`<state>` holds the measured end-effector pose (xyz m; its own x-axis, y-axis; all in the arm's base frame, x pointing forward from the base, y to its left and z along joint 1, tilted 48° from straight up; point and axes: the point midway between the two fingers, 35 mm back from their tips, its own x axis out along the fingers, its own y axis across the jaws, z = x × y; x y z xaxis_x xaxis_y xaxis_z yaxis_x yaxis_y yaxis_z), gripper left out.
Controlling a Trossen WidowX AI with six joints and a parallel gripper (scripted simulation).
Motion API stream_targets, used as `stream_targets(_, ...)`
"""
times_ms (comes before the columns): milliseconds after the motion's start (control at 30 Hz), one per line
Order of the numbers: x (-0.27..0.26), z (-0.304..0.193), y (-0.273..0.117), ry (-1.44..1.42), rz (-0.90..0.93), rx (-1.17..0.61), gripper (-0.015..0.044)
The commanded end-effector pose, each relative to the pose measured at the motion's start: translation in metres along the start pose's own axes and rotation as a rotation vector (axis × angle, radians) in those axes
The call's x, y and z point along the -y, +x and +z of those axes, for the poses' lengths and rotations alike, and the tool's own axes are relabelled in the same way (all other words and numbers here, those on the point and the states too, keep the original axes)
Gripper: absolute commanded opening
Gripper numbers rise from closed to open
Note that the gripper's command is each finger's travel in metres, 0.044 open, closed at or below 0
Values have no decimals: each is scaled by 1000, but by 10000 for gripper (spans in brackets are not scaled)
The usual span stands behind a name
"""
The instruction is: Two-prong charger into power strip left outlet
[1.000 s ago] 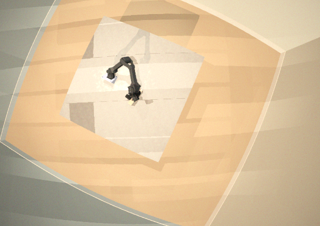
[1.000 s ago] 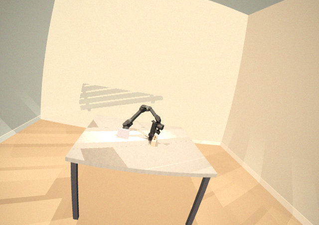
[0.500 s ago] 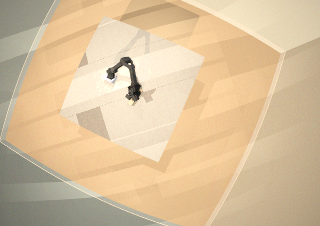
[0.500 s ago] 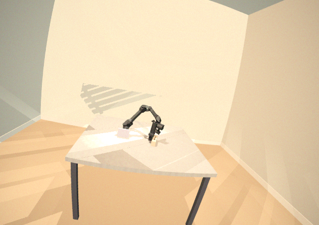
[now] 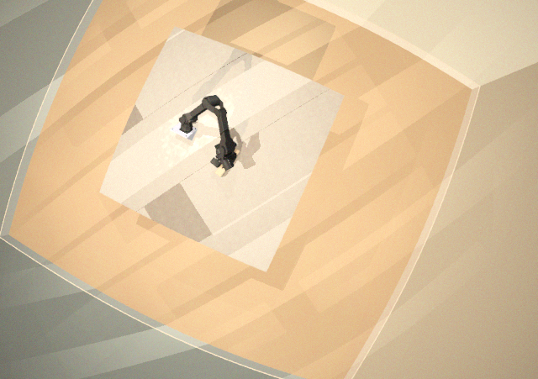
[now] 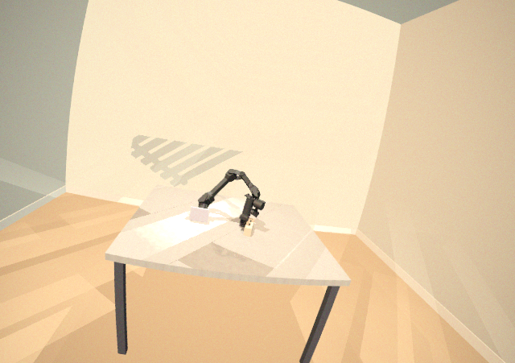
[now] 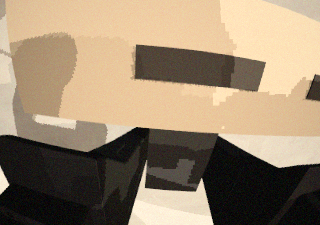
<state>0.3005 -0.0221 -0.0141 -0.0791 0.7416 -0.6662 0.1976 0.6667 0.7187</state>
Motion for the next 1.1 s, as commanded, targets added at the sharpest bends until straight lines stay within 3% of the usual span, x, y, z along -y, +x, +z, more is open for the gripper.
stream_targets(0,-2,8,-2,-19,0,25,0)
stream_targets(867,0,0,0,0,0,-1,0)
stream_targets(1067,0,0,0,0,0,-1,157)
